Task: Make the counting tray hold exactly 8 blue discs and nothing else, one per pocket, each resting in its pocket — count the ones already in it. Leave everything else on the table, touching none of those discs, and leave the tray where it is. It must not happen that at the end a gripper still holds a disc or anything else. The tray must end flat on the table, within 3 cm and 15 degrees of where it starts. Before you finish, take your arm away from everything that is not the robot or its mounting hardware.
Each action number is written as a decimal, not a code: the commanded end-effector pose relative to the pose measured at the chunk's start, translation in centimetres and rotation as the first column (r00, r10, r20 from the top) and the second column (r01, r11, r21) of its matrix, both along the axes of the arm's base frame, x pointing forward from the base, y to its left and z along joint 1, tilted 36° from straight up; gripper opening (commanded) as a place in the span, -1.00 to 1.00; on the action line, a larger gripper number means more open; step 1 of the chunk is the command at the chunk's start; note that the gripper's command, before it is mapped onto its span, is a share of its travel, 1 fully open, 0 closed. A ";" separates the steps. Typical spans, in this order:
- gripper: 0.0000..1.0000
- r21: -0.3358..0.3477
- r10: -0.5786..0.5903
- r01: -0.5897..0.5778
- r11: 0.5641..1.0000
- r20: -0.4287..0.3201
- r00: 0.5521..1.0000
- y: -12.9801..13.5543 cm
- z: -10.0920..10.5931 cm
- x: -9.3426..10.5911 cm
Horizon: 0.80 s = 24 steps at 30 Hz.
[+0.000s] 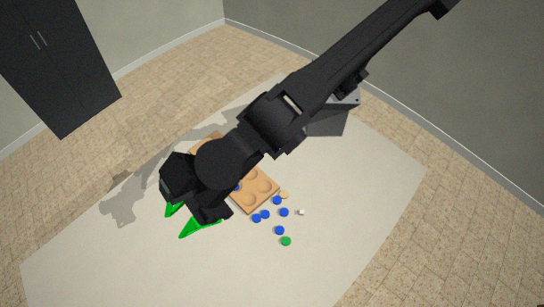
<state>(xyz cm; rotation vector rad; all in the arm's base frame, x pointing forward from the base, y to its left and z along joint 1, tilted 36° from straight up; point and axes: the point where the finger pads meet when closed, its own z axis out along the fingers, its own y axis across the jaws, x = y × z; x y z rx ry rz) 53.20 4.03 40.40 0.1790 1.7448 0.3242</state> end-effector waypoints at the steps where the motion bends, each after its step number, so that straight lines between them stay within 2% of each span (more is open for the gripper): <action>1: -0.09 0.129 0.023 -0.011 0.992 -0.091 0.996 1.8 -3.6 0.6; 6: -0.09 0.130 0.022 -0.012 0.991 -0.075 0.997 1.8 -3.2 0.7; 7: -0.09 0.211 0.040 -0.007 0.977 -0.152 0.987 2.9 -6.1 0.5; 14: -0.09 0.212 0.039 -0.009 0.977 -0.135 0.990 2.8 -5.7 0.6; 15: -0.09 0.289 0.058 0.007 0.957 -0.213 0.975 3.9 -8.5 0.3; 20: -0.09 0.290 0.056 0.004 0.957 -0.200 0.978 3.9 -8.2 0.4; 21: -0.09 0.361 0.075 0.030 0.932 -0.274 0.959 4.9 -10.9 0.0; 24: -0.09 0.363 0.076 0.025 0.931 -0.260 0.963 4.9 -10.6 0.1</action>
